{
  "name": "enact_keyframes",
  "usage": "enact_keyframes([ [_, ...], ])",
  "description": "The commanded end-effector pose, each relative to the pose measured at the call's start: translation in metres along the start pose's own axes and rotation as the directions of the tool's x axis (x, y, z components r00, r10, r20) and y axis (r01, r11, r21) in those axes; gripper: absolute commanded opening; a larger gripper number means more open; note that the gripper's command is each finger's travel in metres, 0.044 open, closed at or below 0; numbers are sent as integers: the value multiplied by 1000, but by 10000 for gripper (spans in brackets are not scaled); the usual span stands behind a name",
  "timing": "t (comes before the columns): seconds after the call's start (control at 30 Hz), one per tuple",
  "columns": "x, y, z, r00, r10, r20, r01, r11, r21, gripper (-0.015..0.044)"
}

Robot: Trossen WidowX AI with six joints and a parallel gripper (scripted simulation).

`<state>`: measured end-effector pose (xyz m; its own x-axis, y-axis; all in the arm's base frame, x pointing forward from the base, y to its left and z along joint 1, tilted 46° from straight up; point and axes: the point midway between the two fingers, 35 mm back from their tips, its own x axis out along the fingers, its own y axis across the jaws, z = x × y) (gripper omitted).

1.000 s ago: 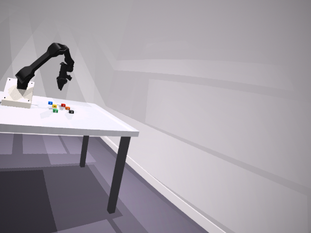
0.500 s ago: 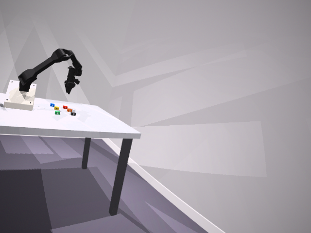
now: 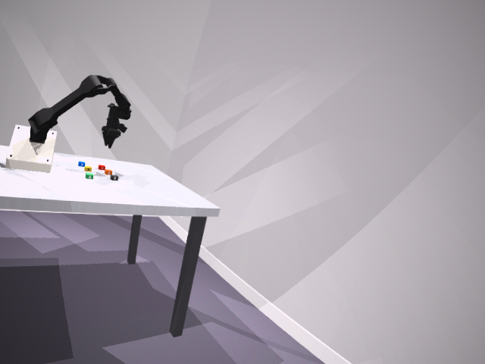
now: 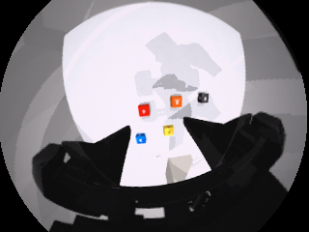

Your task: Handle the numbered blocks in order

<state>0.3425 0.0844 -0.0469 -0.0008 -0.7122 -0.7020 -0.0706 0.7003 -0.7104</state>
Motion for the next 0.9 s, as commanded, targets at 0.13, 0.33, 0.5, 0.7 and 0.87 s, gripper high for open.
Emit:
enact_keyframes([
  [0.13,3,-83,7,1000,-9,-3,9,999,34,400],
  [0.33,3,-83,7,1000,-9,-3,9,999,34,400],
  [0.5,3,-83,7,1000,-9,-3,9,999,34,400],
  [0.7,3,-83,7,1000,-9,-3,9,999,34,400],
  [0.87,3,-83,7,1000,-9,-3,9,999,34,400],
])
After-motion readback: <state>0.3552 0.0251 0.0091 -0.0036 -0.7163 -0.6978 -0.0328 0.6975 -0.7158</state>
